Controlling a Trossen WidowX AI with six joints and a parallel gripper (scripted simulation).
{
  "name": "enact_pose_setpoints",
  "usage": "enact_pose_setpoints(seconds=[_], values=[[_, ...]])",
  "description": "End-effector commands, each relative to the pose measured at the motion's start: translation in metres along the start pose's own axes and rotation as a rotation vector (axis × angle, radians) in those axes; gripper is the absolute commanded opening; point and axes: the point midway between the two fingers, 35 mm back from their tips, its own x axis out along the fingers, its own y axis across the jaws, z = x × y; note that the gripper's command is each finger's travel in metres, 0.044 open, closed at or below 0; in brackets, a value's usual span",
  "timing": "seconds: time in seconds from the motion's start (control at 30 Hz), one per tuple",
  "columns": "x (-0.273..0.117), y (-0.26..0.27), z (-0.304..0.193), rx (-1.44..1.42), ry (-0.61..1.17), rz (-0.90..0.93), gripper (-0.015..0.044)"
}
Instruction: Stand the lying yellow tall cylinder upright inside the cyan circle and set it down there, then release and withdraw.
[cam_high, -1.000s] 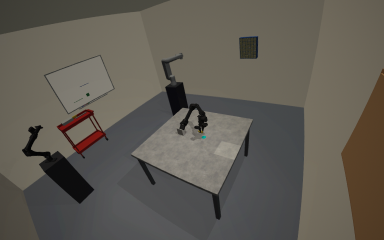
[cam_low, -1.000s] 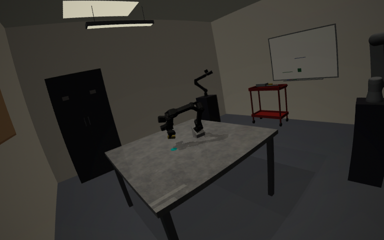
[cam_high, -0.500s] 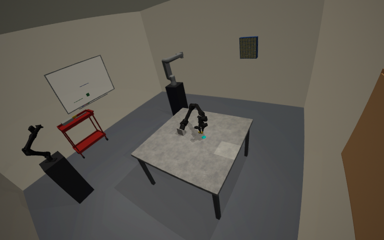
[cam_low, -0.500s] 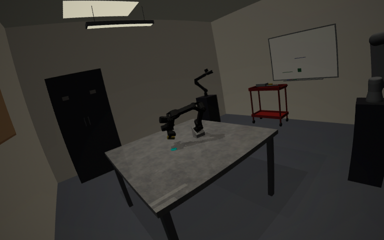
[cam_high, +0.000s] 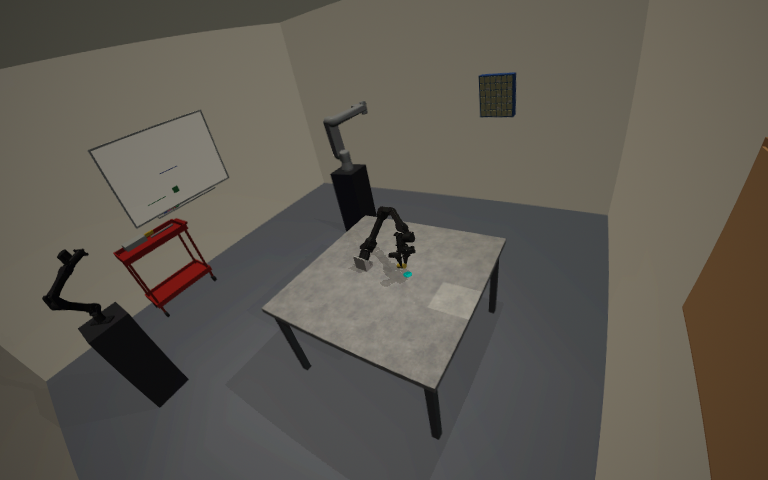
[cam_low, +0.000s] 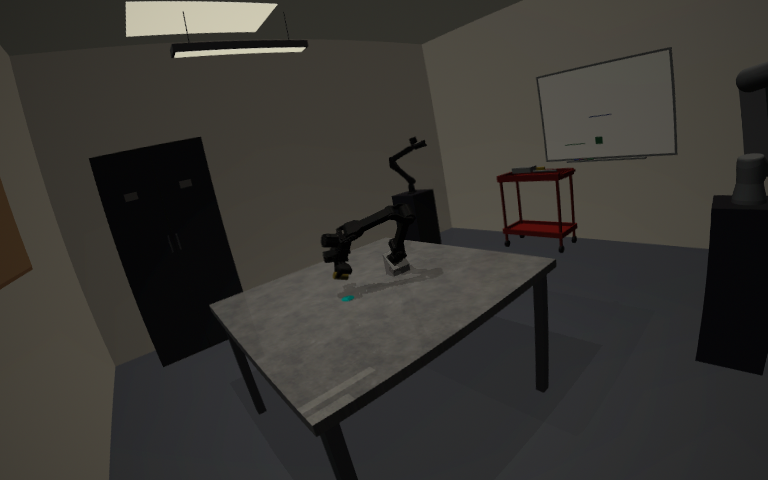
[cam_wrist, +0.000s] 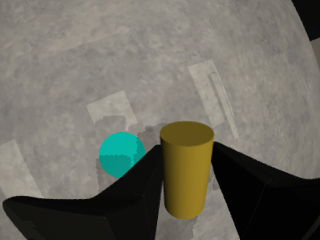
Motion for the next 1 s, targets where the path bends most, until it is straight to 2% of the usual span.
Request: enact_pose_setpoints(seconds=[0.0,0.97], values=[[-0.0010,-0.0001,0.0007,0.001,-0.026,-0.012,0.0105],[0.0035,0.0006,0.0027,0.012,-0.199,-0.066,0.0105]])
